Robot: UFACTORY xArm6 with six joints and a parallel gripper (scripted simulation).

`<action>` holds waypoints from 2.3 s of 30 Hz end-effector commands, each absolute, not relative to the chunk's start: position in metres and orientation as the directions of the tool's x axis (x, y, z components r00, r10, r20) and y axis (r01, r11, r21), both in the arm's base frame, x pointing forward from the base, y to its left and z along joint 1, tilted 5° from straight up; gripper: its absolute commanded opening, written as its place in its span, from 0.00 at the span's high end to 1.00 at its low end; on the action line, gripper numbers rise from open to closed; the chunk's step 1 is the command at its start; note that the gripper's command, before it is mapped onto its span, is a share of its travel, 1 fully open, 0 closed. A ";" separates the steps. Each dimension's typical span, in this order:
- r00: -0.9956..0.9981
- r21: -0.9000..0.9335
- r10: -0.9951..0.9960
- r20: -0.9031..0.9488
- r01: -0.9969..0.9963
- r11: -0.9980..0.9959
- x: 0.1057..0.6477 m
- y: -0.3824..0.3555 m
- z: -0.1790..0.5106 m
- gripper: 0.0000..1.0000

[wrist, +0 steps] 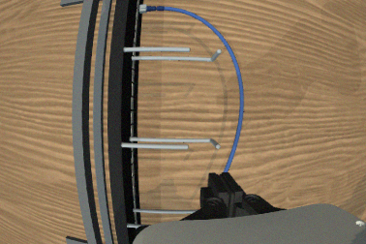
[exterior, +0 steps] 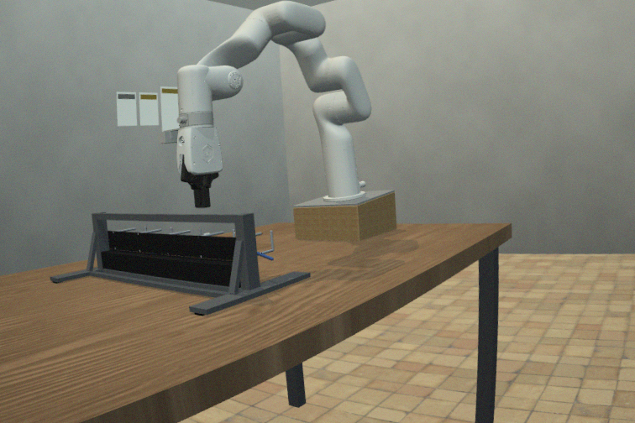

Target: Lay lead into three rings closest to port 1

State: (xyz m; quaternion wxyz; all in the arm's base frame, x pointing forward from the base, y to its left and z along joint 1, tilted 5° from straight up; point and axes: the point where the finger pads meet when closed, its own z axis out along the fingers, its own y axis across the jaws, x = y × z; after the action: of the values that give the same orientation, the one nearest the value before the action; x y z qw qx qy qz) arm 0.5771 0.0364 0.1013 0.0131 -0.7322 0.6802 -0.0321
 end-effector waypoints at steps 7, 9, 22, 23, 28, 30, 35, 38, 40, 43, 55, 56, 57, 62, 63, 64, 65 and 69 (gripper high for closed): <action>0.075 -0.077 -0.997 0.027 -0.994 -0.077 0.532 -0.043 0.102 1.00; 0.075 -0.077 -0.997 0.027 -0.994 -0.076 0.528 -0.048 0.101 1.00; 0.075 -0.077 -0.997 0.027 -0.994 -0.076 0.527 -0.050 0.101 0.67; 0.075 -0.077 -0.997 0.027 -0.994 -0.076 0.527 -0.050 0.101 0.67; 0.075 -0.077 -0.997 0.027 -0.994 -0.076 0.527 -0.050 0.101 0.67; 0.075 -0.077 -0.997 0.027 -0.994 -0.076 0.527 -0.050 0.101 0.67; 0.075 -0.077 -0.997 0.027 -0.994 -0.076 0.527 -0.050 0.101 0.67; 0.075 -0.077 -0.997 0.027 -0.994 -0.076 0.527 -0.050 0.101 0.67; 0.075 -0.077 -0.997 0.027 -0.994 -0.076 0.527 -0.050 0.101 0.67; 0.075 -0.077 -0.997 0.027 -0.994 -0.076 0.527 -0.050 0.101 0.67; 0.075 -0.077 -0.997 0.027 -0.994 -0.076 0.527 -0.050 0.098 0.67; 0.075 -0.077 -0.997 0.027 -0.994 -0.076 0.527 -0.050 0.098 0.67; 0.075 -0.077 -0.997 0.027 -0.994 -0.076 0.527 -0.050 0.097 0.67; 0.075 -0.077 -0.997 0.027 -0.994 -0.076 0.528 -0.050 0.092 0.67; 0.075 -0.077 -0.997 0.027 -0.994 -0.076 0.528 -0.050 0.091 0.67; 0.075 -0.077 -0.997 0.027 -0.994 -0.076 0.528 -0.050 0.089 0.67; 0.075 -0.077 -0.997 0.027 -0.994 -0.076 0.528 -0.050 0.087 0.67; 0.075 -0.077 -0.997 0.027 -0.994 -0.076 0.529 -0.050 0.077 0.67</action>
State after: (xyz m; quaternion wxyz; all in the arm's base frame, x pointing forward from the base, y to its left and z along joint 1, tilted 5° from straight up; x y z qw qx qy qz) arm 0.5266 -0.0501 0.0832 0.0176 -0.7328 0.6794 -0.0343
